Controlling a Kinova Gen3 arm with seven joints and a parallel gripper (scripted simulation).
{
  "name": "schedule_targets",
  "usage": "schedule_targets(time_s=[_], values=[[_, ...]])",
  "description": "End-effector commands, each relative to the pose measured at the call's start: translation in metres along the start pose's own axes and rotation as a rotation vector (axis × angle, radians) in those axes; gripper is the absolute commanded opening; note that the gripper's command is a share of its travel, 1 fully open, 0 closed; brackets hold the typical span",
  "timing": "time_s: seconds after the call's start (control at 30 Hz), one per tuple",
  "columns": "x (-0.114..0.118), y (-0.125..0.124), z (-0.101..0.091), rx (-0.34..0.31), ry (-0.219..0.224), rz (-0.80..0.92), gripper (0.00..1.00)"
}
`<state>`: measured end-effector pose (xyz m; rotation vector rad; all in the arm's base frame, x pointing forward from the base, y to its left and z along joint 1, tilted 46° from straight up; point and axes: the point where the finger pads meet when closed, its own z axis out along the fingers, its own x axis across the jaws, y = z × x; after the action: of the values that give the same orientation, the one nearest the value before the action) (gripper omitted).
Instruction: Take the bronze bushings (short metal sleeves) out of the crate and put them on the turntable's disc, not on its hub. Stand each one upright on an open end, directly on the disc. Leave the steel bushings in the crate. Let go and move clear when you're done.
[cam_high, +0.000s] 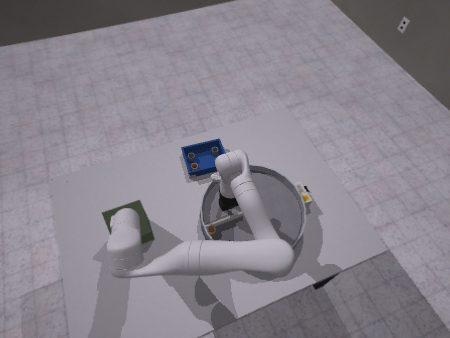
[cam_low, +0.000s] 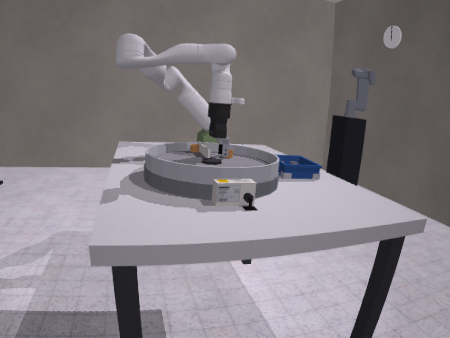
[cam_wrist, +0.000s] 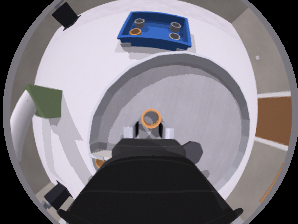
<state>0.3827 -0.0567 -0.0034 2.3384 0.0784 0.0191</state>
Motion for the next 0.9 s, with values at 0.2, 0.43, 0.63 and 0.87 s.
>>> schedule_targets(time_s=[0.2, 0.43, 0.63, 0.87], values=[[0.000, -0.001, 0.002, 0.002, 0.001, 0.003, 0.77], [0.000, -0.001, -0.001, 0.003, 0.001, 0.005, 0.77], [0.002, -0.001, -0.023, 0.004, 0.001, 0.010, 0.77], [0.002, -0.001, -0.045, 0.005, 0.001, 0.010, 0.77]])
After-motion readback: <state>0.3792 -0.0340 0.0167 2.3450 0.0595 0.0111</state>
